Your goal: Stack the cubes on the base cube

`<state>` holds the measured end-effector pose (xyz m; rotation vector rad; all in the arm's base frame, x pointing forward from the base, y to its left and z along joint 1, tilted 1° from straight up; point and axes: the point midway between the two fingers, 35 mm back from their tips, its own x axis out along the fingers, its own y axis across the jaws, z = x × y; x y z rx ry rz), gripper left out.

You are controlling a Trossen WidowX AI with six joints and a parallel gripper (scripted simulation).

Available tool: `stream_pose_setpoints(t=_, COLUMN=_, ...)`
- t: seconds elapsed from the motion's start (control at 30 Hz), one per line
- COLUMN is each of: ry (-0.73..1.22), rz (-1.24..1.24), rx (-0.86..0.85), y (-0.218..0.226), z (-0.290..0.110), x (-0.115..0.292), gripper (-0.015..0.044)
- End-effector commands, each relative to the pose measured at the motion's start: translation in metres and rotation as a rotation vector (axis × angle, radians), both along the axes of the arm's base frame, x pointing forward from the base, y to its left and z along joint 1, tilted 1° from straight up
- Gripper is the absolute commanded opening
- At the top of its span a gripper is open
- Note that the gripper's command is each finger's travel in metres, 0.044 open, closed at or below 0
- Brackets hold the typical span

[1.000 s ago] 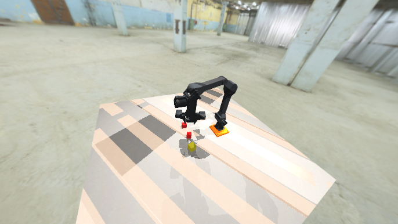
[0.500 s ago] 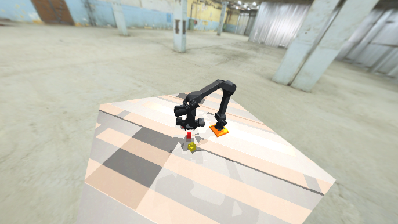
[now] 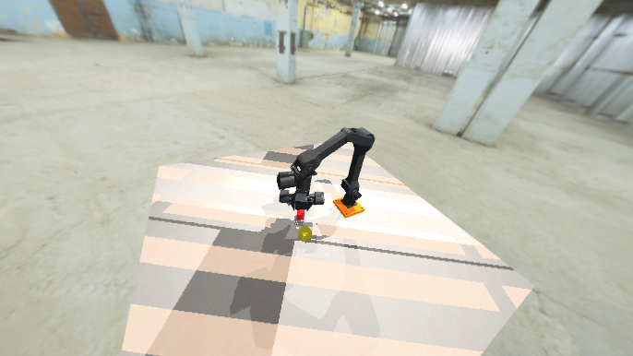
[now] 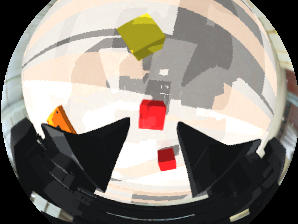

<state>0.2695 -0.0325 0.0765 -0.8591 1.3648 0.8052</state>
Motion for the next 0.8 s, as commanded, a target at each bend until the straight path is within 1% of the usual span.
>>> stream_pose_setpoints(t=0.0, ry=0.013, rz=-0.006, rx=-0.002, y=-0.001, z=-0.01, x=-0.001, gripper=0.0265)
stream_pose_setpoints(t=0.5, ry=0.013, rz=-0.006, rx=-0.002, y=-0.001, z=-0.032, x=-0.001, gripper=0.0265)
stream_pose_setpoints(t=0.7, ry=0.013, rz=-0.006, rx=-0.002, y=-0.001, z=-0.032, x=-0.001, gripper=0.0108)
stream_pose_setpoints(t=0.77, ry=0.013, rz=-0.006, rx=-0.002, y=-0.001, z=-0.032, x=-0.001, gripper=0.0105)
